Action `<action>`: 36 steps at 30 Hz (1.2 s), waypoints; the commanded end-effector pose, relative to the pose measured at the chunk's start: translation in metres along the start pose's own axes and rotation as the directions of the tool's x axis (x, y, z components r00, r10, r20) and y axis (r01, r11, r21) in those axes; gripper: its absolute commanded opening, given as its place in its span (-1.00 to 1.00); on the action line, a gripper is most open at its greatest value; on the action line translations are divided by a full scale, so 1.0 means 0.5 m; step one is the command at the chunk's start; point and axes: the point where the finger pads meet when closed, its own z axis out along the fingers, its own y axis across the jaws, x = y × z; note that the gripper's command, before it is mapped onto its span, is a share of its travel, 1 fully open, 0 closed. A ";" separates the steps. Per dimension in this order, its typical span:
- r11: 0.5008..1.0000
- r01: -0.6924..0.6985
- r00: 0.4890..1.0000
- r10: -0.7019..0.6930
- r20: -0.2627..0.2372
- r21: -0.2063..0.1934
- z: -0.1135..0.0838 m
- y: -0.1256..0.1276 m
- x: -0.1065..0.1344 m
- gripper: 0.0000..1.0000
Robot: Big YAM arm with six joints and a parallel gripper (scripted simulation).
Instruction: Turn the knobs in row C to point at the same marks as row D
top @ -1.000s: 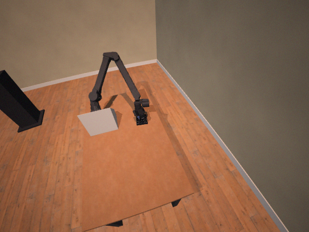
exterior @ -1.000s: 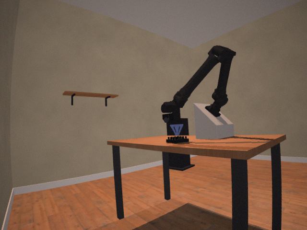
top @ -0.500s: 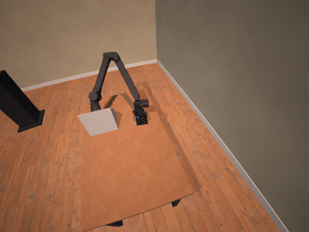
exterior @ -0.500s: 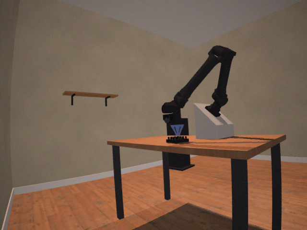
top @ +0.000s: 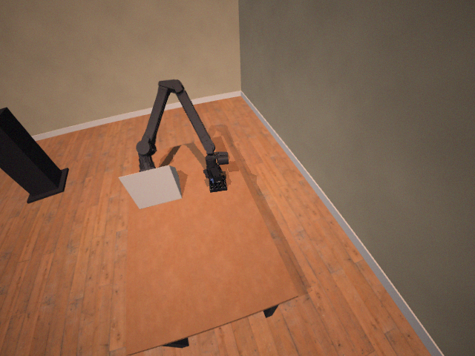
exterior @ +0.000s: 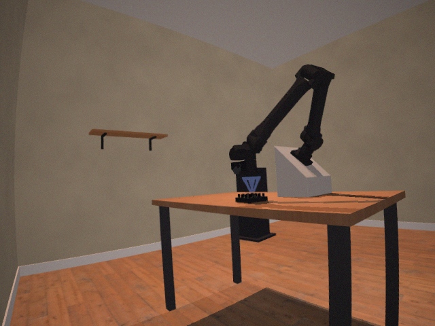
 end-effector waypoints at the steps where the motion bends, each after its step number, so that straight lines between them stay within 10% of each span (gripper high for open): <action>1: 1.000 0.016 1.000 -0.016 0.006 -0.021 -0.011 0.020 0.013 -0.61; 36: 0.999 0.021 1.000 -0.020 0.008 -0.026 -0.015 0.038 0.014 -0.61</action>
